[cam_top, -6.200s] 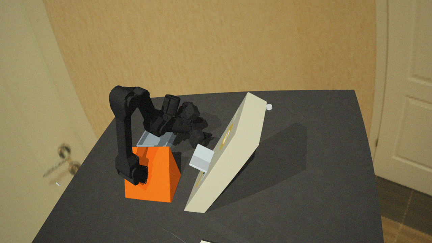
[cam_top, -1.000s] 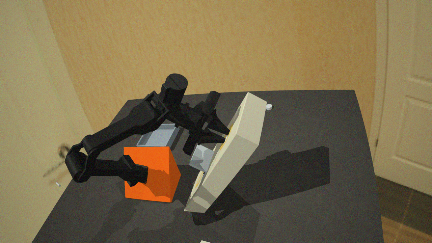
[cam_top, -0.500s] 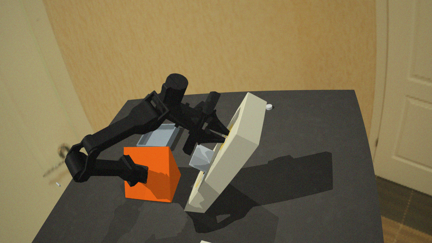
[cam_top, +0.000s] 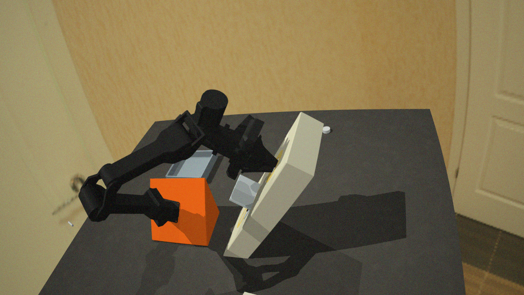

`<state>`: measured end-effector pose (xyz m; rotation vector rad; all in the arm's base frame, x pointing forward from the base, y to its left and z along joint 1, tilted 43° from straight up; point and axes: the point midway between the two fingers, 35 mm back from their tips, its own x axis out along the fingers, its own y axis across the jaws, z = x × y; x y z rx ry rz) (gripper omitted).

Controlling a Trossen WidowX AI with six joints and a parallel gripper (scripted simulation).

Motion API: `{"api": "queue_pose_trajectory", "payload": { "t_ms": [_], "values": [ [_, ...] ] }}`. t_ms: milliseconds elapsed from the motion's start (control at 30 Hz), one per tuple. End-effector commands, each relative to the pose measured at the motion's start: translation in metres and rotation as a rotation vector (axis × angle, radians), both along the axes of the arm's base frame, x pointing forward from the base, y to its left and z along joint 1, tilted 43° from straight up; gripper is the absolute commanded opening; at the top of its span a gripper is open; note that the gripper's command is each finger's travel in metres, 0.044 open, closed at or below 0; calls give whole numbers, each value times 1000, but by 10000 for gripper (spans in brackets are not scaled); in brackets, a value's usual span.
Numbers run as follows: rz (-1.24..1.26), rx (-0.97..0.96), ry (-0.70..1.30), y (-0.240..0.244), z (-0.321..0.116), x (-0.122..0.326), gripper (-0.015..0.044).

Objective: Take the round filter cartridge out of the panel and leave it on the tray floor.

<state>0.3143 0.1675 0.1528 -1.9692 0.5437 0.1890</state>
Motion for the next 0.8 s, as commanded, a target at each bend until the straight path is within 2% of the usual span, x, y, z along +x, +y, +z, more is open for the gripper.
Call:
{"api": "queue_pose_trajectory", "payload": {
  "t_ms": [0, 767],
  "values": [
    [-57, 137, -33, -3, -2, 7, 0],
    [-354, 845, -267, -3, -2, 7, 0]
  ]
}}
